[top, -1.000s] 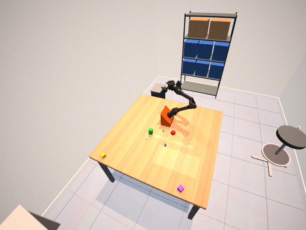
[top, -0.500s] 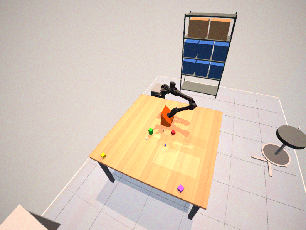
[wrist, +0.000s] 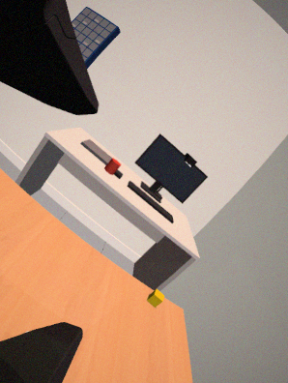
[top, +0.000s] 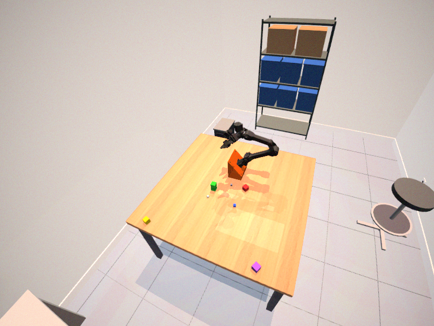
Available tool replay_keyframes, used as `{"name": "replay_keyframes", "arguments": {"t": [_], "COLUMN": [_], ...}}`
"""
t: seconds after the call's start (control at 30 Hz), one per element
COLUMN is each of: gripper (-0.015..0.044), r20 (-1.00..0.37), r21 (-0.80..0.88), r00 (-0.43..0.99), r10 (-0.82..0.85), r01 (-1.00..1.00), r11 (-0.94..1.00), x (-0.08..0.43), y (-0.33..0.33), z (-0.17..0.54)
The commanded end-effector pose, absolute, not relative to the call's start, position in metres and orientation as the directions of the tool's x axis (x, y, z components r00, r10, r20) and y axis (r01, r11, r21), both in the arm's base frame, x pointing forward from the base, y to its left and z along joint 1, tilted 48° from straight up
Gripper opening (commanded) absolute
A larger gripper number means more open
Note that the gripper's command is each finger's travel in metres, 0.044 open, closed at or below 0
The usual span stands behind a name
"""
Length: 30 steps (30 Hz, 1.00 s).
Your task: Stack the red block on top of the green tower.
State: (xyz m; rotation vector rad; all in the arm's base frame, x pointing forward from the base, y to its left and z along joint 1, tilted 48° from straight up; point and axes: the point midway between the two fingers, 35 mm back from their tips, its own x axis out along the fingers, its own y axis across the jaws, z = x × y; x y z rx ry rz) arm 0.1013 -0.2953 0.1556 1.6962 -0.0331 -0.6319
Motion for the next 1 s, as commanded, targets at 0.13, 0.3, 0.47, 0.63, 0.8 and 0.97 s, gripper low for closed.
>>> {"name": "replay_keyframes", "arguments": {"t": [0.13,0.3,0.47,0.63,0.8,0.97], "gripper": [0.044,0.044,0.044,0.044,0.044,0.044], "r20": [-0.458,-0.498,-0.537,-0.574,-0.606,-0.632], "r21": [0.882,0.857,0.829,0.799,0.768,0.738], "r00": [0.876,0.867,0.834,0.776,0.694,0.589], "r10": [-0.151,-0.013,0.125,0.261,0.389,0.503], "r01": [0.427,0.49,0.549,0.6,0.637,0.656], "r11": [-0.199,-0.158,-0.101,-0.027,0.06,0.158], "x": [0.153,0.18,0.201,0.215,0.224,0.227], "y": [-0.259,-0.23,-0.196,-0.159,-0.122,-0.087], "z": [0.143,0.136,0.13,0.124,0.119,0.114]}}
